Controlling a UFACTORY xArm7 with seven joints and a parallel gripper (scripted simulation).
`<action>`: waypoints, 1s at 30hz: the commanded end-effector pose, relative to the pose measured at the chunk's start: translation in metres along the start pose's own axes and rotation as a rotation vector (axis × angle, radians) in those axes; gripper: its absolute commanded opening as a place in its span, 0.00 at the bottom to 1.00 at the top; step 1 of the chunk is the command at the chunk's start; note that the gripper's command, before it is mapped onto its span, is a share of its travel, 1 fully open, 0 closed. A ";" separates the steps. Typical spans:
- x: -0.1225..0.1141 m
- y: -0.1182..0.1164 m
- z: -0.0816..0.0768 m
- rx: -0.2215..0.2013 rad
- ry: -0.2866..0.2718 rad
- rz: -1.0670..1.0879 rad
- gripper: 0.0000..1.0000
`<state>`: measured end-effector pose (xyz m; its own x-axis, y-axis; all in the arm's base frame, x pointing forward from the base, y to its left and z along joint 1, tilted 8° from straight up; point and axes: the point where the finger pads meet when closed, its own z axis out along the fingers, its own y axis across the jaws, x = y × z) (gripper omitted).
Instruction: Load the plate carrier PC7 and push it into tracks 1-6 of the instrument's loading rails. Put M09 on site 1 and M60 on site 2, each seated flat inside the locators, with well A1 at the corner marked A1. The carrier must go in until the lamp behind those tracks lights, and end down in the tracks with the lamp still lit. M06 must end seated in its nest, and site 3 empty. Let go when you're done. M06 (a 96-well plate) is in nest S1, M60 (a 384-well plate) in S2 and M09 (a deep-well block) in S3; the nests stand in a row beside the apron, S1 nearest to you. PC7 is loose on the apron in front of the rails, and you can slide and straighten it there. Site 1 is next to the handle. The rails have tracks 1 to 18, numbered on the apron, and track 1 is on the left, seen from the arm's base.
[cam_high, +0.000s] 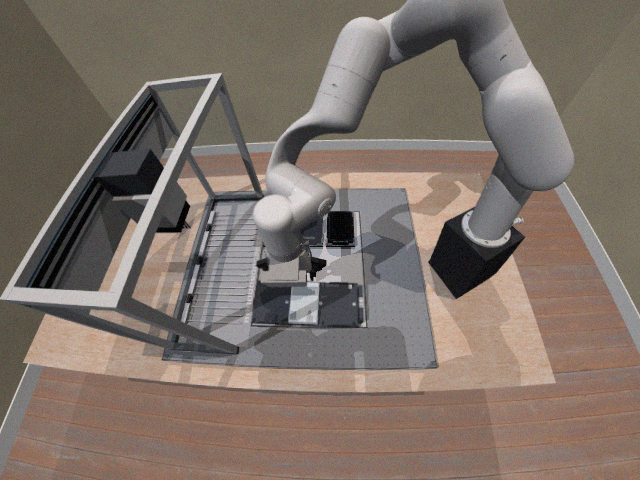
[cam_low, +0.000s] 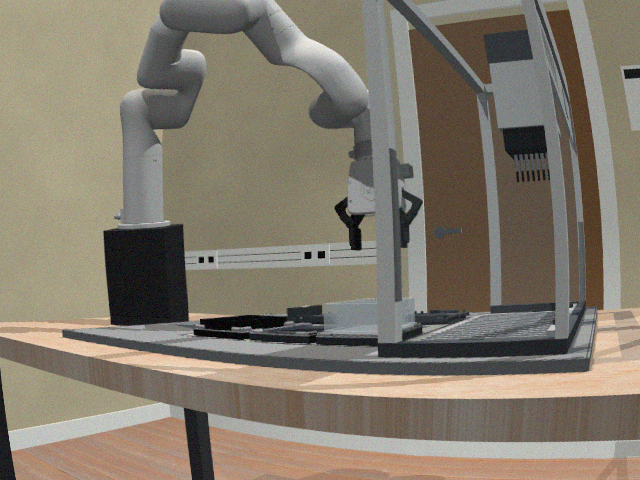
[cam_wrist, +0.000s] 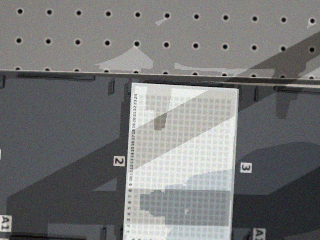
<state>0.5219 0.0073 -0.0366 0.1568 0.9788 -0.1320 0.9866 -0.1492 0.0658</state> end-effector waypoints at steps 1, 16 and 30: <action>-0.024 0.011 -0.005 -0.003 0.002 -0.002 1.00; -0.085 0.033 -0.012 -0.003 0.002 -0.002 1.00; -0.141 0.054 -0.018 -0.003 0.001 -0.002 1.00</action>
<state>0.5468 -0.1214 -0.0028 0.1578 0.9785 -0.1328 0.9864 -0.1500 0.0667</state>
